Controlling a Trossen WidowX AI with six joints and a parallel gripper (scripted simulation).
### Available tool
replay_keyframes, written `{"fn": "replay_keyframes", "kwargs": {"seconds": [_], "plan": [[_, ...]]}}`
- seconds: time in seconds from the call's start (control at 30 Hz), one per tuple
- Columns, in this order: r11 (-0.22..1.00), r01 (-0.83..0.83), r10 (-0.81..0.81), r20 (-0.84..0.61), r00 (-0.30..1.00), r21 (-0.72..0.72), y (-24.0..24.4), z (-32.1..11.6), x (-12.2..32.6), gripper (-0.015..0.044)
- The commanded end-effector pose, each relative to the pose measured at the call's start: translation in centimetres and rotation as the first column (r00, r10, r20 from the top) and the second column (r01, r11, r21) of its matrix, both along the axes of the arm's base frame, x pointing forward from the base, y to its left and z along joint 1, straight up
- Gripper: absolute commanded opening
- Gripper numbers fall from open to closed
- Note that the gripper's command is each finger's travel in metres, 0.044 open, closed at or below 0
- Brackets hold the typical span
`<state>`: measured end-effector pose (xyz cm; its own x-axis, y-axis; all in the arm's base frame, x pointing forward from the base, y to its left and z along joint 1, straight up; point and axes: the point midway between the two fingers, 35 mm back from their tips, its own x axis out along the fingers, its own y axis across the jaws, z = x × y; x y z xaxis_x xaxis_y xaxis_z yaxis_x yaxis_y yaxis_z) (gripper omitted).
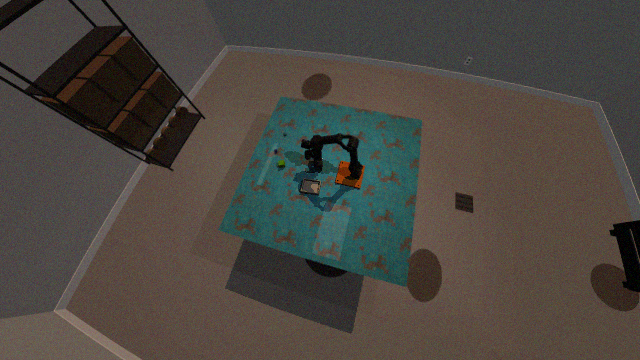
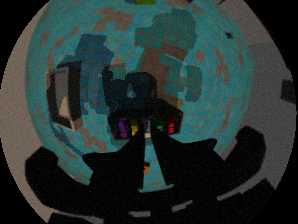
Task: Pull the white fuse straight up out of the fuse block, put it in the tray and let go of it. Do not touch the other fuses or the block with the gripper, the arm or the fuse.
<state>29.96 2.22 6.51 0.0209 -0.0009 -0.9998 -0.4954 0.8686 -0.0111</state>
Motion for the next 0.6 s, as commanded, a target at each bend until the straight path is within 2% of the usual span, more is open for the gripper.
{"fn": "replay_keyframes", "kwargs": {"seconds": [0.0,0.57], "plan": [[1.0,0.001,-0.001,0.002,1.0,0.0,0.01,0.28,0.03,0.0],[1.0,0.001,-0.001,0.002,1.0,-0.001,0.01,1.12,0.04,0.0]]}}
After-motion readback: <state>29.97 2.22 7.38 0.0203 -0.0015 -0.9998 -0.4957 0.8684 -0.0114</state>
